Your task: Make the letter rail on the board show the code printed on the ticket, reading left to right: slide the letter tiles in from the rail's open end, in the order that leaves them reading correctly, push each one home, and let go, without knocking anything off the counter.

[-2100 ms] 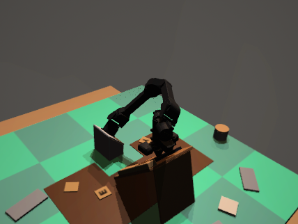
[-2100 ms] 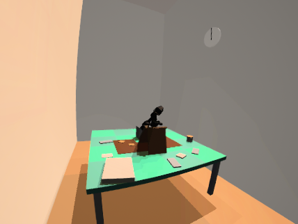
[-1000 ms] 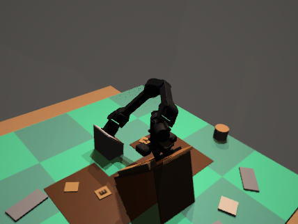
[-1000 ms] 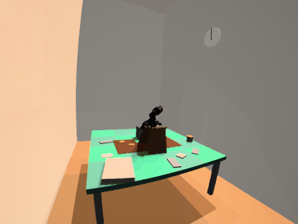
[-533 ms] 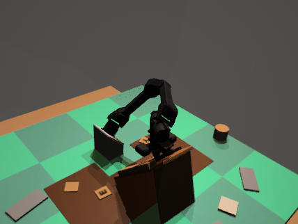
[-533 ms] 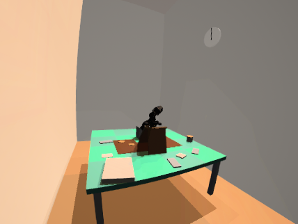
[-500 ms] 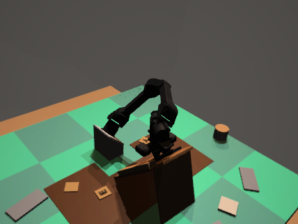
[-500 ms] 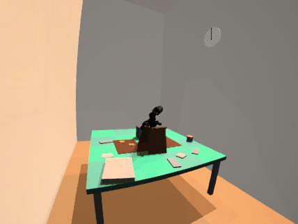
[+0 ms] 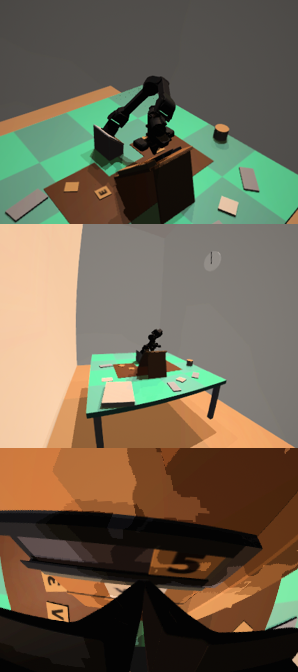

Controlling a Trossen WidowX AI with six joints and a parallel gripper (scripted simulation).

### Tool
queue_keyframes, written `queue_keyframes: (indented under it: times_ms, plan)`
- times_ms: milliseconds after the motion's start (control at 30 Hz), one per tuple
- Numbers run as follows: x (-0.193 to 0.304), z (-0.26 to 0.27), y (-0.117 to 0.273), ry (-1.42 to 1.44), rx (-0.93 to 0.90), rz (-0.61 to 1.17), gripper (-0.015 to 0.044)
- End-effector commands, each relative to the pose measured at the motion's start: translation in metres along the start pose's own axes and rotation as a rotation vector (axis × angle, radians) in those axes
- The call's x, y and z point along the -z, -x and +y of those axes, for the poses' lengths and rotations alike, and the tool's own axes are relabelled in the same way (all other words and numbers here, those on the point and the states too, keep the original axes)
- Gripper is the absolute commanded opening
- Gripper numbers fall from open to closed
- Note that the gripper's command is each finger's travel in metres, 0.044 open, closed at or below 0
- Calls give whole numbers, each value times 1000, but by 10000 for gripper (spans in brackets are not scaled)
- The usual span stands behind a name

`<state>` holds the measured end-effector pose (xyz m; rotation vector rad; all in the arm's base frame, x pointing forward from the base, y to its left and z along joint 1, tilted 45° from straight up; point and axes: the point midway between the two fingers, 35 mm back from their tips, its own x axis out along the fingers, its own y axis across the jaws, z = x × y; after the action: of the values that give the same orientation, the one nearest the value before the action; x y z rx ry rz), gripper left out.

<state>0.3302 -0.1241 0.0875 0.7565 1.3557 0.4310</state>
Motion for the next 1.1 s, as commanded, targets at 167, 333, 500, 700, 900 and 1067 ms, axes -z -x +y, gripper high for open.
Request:
queue_keyframes:
  times_ms: [167, 333, 500, 700, 900, 1067]
  plan:
    - [7, 1, 10, 49, -4, -22, 52]
    - [37, 14, 54, 429, 7, -184, 184]
    - [73, 31, 88, 825, 103, -357, 315]
    - [112, 51, 111, 1219, 301, -514, 440]
    - [129, 60, 117, 1403, 436, -565, 440]
    - [129, 60, 117, 1403, 436, -565, 440]
